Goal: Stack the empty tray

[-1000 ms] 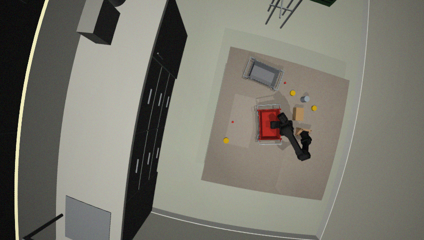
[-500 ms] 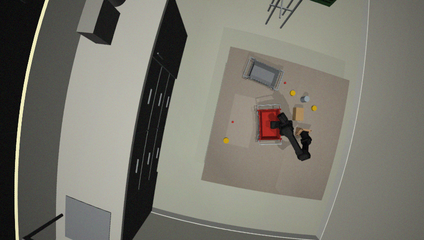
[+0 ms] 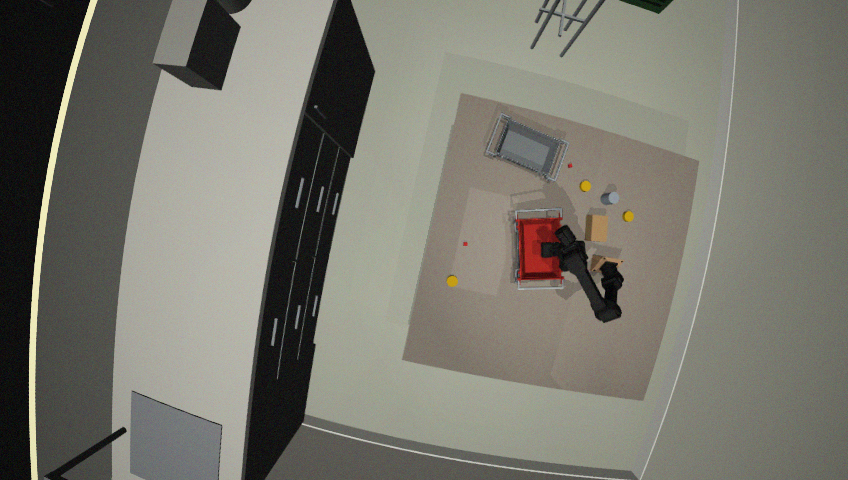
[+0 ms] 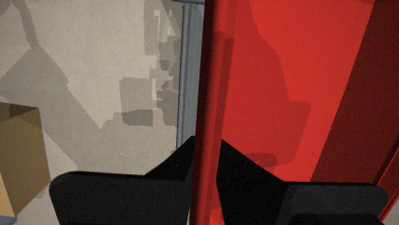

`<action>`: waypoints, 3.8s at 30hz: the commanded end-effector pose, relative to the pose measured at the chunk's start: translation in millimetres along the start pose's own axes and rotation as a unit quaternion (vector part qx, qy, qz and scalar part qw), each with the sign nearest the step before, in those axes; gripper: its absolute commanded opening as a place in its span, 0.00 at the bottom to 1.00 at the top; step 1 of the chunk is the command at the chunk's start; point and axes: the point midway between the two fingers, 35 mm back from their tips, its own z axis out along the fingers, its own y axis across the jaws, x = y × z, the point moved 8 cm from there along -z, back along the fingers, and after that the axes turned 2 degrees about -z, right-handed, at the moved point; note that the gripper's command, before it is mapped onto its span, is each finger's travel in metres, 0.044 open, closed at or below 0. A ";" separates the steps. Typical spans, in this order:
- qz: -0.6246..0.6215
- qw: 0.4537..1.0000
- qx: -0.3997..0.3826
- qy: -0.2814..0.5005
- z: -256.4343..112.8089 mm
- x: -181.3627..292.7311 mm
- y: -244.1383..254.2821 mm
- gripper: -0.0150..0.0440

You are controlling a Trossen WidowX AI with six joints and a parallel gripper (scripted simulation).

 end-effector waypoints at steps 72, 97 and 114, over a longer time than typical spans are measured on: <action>0.006 1.000 -0.020 -0.006 17.5 -6.2 5.1 0.25; 0.006 1.000 -0.020 -0.006 17.5 -6.2 5.1 0.25; 0.006 1.000 -0.020 -0.006 17.5 -6.2 5.1 0.25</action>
